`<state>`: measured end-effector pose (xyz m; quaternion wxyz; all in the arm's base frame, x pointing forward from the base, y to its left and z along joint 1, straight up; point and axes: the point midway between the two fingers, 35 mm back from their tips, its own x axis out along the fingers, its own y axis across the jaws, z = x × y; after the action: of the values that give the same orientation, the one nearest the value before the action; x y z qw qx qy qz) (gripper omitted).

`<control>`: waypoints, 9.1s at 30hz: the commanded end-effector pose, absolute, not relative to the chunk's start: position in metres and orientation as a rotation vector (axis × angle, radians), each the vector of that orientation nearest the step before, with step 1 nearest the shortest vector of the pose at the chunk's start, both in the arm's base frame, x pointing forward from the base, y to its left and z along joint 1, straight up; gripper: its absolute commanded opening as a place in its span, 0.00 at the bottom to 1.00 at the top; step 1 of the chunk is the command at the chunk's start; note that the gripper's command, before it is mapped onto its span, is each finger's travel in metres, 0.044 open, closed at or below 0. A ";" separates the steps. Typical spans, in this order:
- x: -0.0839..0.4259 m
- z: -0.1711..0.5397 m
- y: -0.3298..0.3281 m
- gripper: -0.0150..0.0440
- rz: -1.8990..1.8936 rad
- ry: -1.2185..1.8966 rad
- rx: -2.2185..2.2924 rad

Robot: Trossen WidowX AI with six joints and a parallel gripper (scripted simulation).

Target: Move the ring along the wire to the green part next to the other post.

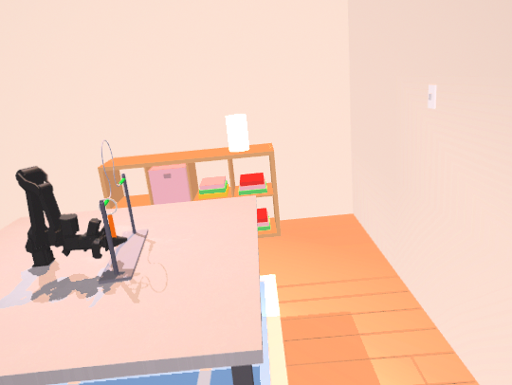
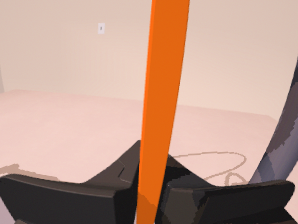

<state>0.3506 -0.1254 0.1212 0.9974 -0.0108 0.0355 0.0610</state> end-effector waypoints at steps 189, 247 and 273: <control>0.271 0.388 0.050 0.00 0.572 0.512 1.976; 0.272 0.392 0.041 0.00 0.439 0.572 1.576; 0.273 0.379 0.040 0.00 0.358 0.578 1.284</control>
<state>0.2727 0.0399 0.3778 0.7355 0.6010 0.2656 0.1651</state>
